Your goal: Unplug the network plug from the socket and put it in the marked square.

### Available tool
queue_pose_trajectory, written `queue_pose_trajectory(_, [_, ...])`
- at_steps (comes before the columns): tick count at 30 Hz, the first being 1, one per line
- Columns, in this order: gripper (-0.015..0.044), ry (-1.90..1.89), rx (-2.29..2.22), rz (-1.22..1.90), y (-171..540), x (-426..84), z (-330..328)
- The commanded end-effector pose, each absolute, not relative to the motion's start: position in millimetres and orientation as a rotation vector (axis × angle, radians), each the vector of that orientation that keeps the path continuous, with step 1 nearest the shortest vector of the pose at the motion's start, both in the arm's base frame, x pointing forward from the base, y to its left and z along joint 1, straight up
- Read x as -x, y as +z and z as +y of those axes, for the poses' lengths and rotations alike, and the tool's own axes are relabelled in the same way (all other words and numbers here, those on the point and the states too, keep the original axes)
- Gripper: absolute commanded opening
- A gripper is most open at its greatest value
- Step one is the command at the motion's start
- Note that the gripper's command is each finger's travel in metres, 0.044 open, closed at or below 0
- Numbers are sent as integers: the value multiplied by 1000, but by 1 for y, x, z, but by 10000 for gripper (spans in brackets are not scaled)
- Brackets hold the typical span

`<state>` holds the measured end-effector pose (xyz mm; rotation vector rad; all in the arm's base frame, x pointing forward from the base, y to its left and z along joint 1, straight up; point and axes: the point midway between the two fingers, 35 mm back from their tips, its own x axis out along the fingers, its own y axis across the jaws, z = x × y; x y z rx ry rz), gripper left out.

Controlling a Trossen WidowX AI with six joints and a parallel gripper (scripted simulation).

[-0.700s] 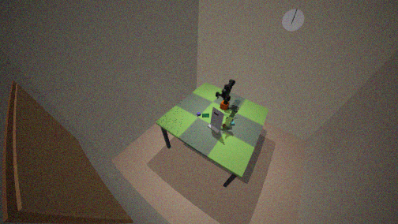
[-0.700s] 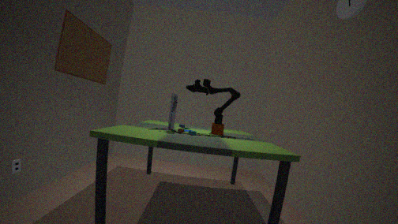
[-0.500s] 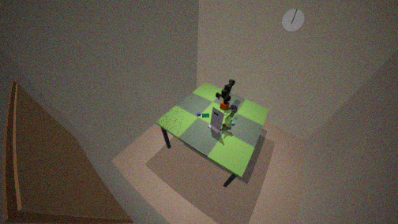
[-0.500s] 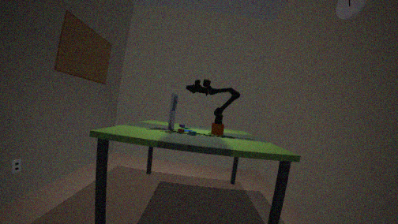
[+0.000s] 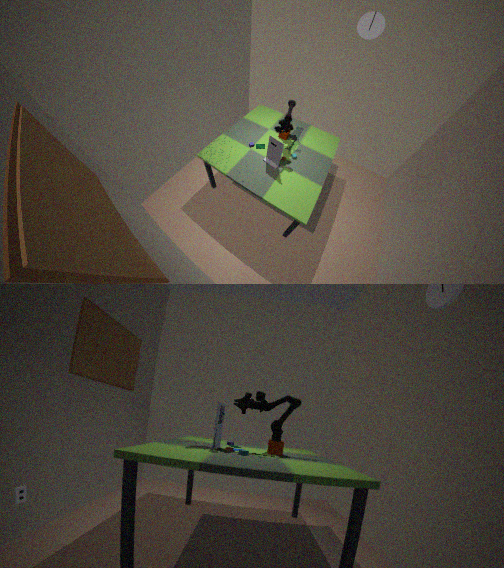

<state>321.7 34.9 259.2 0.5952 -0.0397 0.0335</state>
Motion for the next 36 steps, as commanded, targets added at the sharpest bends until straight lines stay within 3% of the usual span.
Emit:
queue_pose_trajectory(1, [156,30,-730,-28,241,-320,41])
queue_pose_trajectory(25, [156,23,-1556,-7,161,-279,66])
queue_pose_trajectory(36, [156,23,-1579,-8,161,-290,64])
